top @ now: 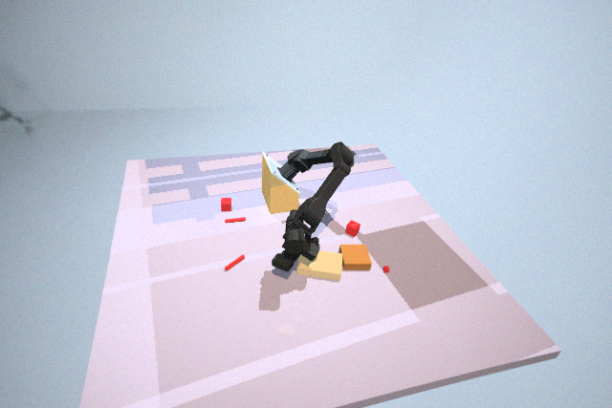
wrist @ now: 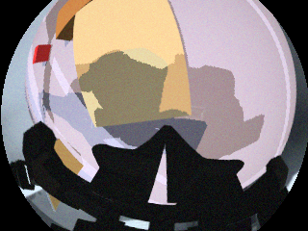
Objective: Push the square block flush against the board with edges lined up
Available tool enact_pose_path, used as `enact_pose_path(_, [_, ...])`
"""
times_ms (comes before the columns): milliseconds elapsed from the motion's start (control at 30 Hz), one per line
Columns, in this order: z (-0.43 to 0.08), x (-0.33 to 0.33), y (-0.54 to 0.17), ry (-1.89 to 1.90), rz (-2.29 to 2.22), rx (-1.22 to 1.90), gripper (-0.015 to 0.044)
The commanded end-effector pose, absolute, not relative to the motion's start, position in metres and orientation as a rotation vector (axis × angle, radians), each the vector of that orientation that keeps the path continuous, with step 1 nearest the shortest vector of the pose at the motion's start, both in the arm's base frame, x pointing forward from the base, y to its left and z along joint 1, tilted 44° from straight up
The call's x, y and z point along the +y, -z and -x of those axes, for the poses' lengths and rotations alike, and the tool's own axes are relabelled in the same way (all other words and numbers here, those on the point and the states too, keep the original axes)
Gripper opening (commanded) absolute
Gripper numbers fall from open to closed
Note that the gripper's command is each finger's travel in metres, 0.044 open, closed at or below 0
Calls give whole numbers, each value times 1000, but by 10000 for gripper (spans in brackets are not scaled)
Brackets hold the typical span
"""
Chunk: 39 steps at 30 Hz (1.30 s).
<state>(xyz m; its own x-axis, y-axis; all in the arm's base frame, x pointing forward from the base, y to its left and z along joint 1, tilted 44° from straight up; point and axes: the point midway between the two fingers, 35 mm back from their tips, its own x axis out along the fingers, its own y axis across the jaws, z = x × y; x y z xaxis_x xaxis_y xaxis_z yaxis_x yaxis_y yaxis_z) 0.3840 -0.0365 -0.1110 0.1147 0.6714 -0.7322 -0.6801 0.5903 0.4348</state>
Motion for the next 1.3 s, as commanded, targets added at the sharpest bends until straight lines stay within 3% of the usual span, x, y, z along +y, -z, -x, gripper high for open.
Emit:
enact_pose_path(0, [-377,-38,116,-995,6,1071,0])
enact_pose_path(633, [-357,-51,132,-997,5,1070,0])
enact_pose_path(833, [-356,-87,90,-995,7,1072,0])
enact_pose_path(1267, [-378,-81,81,-1119,203,946,0])
